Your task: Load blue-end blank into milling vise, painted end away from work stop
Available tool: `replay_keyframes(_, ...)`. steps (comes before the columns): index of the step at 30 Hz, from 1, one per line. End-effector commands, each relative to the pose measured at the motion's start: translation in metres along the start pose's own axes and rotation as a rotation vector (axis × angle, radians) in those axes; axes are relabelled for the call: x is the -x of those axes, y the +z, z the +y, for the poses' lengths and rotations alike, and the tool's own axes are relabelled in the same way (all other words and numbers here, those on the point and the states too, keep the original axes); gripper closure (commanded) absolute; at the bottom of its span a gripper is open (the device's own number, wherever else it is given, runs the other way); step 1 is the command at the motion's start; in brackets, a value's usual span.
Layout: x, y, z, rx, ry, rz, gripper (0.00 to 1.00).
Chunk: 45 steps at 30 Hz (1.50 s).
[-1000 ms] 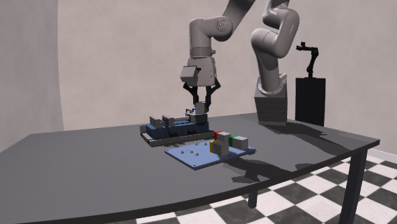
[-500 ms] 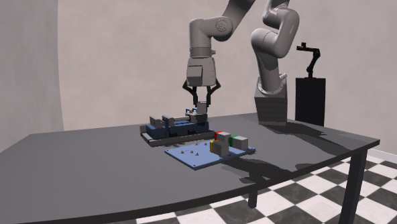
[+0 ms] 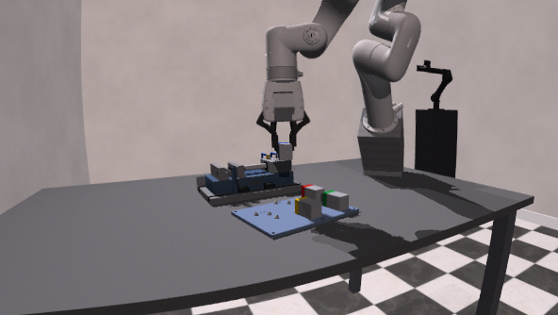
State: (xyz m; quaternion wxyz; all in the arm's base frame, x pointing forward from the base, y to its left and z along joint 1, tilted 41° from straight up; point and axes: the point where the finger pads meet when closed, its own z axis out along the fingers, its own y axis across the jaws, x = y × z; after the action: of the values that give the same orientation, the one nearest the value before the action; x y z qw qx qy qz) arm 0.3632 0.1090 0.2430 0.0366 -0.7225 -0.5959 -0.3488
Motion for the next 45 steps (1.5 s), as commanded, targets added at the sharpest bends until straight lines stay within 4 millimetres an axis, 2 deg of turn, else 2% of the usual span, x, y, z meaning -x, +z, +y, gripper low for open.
replay_keyframes(1, -0.001, -0.001, 0.001, 0.003, -0.044, 0.001, 1.00)
replay_keyframes(9, -0.001, -0.001, 0.001, 0.002, -0.228, 0.004, 1.00)
replay_keyframes(33, -0.001, -0.001, 0.001, 0.002, -0.336, 0.006, 1.00)
replay_keyframes(43, 0.038, 0.001, 0.033, 0.002, -0.336, 0.006, 1.00)
replay_keyframes(45, 0.038, 0.001, 0.033, 0.002, -0.336, 0.006, 1.00)
